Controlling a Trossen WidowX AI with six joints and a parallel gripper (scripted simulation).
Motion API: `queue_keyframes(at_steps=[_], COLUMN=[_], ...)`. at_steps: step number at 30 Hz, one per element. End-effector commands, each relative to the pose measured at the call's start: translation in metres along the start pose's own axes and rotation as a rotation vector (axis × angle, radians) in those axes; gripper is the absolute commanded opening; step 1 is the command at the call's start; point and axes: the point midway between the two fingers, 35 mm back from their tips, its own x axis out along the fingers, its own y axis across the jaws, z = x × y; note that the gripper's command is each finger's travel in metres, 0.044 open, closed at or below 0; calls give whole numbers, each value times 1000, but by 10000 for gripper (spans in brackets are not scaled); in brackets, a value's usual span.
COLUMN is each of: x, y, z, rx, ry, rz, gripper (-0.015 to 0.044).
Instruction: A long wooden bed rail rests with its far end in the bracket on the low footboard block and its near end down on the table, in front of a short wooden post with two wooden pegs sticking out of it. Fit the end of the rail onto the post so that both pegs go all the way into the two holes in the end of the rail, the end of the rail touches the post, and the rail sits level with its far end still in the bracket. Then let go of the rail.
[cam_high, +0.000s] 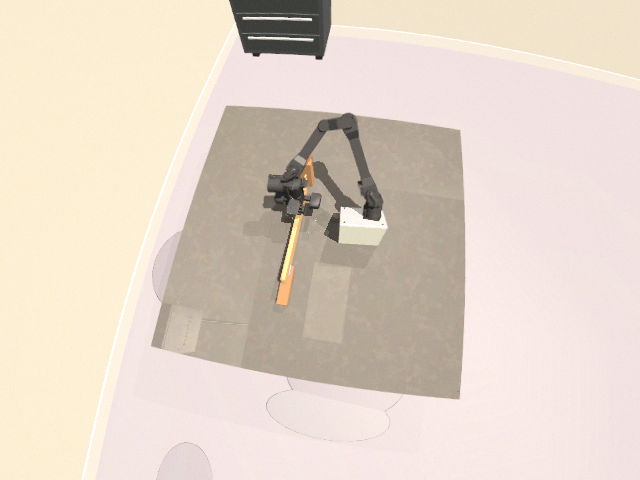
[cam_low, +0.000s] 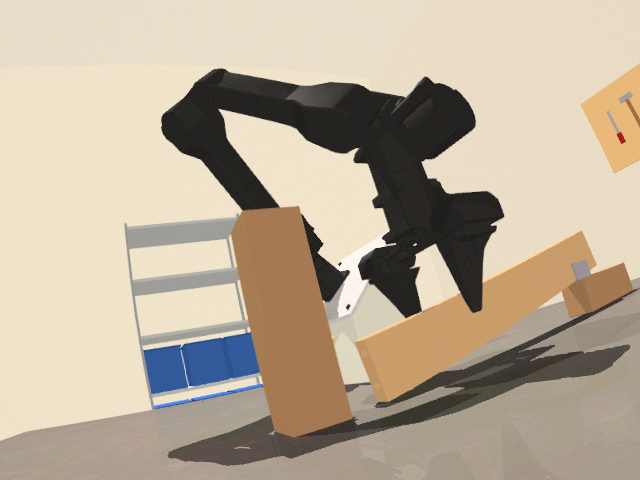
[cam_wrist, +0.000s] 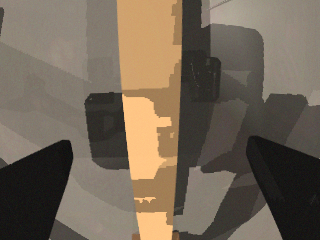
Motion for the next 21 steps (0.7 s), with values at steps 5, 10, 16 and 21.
queue_keyframes(at_steps=[5,10,16,21], x=[15,22,31,31], y=[3,4,5,5], z=[-1,-1,-2,-2], rx=[-14,-16,-18,-18], ry=[9,11,14,14], rz=[5,4,3,3], gripper=[440,440,440,335])
